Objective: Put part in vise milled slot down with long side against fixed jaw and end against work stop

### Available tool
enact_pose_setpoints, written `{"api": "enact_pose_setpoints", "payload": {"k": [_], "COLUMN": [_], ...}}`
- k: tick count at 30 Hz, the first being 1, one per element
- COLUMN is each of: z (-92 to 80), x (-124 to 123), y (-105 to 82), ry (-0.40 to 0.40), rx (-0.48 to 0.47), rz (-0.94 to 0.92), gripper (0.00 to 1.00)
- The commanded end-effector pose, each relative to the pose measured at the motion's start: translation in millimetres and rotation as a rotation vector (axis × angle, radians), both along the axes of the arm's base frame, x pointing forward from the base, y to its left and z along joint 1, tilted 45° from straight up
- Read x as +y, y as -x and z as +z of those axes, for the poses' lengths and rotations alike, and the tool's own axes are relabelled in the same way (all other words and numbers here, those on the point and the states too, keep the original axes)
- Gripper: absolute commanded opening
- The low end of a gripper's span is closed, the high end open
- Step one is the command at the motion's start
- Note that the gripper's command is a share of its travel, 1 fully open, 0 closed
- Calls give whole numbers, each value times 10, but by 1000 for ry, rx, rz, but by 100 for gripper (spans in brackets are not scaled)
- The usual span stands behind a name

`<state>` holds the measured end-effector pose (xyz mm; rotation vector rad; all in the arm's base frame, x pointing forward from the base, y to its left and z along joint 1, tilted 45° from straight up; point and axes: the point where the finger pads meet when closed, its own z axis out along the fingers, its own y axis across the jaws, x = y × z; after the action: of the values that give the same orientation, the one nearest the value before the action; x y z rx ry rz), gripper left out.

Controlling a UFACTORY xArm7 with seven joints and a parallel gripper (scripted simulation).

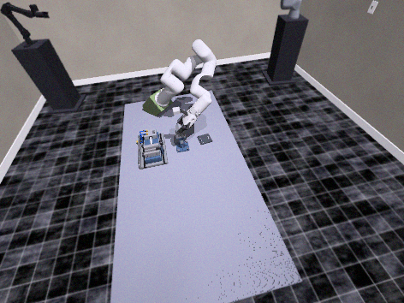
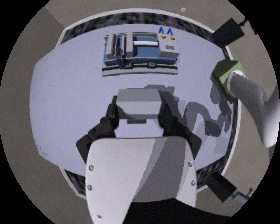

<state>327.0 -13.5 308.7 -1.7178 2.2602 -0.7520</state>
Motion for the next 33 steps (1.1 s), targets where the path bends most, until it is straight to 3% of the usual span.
{"api": "enact_pose_setpoints", "payload": {"k": [1,14,33], "z": [10,9,9], "x": [-4,-10,-28], "y": [0,4,8], "ry": [-11,-63,-201], "rx": [-5,-17,-49], "rz": [5,38,122], "gripper": [0,0,0]}}
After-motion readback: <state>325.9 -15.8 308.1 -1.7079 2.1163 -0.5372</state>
